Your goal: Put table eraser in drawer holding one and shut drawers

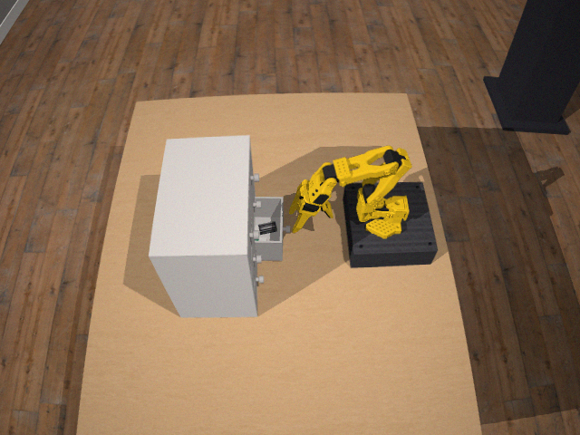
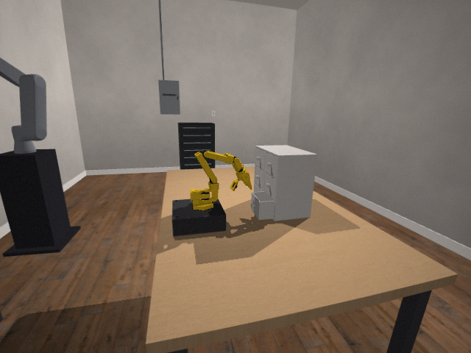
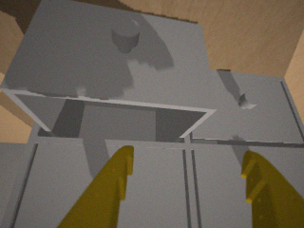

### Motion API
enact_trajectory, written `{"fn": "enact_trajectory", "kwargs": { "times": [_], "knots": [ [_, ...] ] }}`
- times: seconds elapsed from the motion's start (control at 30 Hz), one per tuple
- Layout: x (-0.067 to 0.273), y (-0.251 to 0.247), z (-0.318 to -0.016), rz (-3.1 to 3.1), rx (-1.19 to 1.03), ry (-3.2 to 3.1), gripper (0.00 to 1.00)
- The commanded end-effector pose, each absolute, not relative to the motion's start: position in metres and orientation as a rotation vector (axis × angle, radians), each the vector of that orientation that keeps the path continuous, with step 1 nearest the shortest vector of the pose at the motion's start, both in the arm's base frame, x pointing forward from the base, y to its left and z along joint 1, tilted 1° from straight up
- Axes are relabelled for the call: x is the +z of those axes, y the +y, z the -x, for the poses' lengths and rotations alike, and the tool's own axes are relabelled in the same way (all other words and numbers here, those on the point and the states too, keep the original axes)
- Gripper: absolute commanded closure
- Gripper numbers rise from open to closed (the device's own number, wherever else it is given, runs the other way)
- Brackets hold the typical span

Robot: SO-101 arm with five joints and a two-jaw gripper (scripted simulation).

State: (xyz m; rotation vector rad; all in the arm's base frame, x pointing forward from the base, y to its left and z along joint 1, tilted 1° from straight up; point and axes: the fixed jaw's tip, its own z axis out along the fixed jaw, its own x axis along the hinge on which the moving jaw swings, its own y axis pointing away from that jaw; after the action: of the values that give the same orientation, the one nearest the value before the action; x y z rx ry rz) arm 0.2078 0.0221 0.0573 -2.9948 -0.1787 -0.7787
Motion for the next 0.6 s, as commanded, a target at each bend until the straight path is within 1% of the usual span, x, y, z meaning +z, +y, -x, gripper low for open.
{"fn": "enact_trajectory", "kwargs": {
  "times": [0.0, 0.17, 0.57],
  "knots": [
    [0.059, 0.023, -0.203, 2.987, -0.788, -0.172, 0.69],
    [0.059, 0.023, -0.203, 2.987, -0.788, -0.172, 0.69],
    [0.061, 0.018, -0.163, 2.983, -0.786, -0.173, 0.69]
  ]
}}
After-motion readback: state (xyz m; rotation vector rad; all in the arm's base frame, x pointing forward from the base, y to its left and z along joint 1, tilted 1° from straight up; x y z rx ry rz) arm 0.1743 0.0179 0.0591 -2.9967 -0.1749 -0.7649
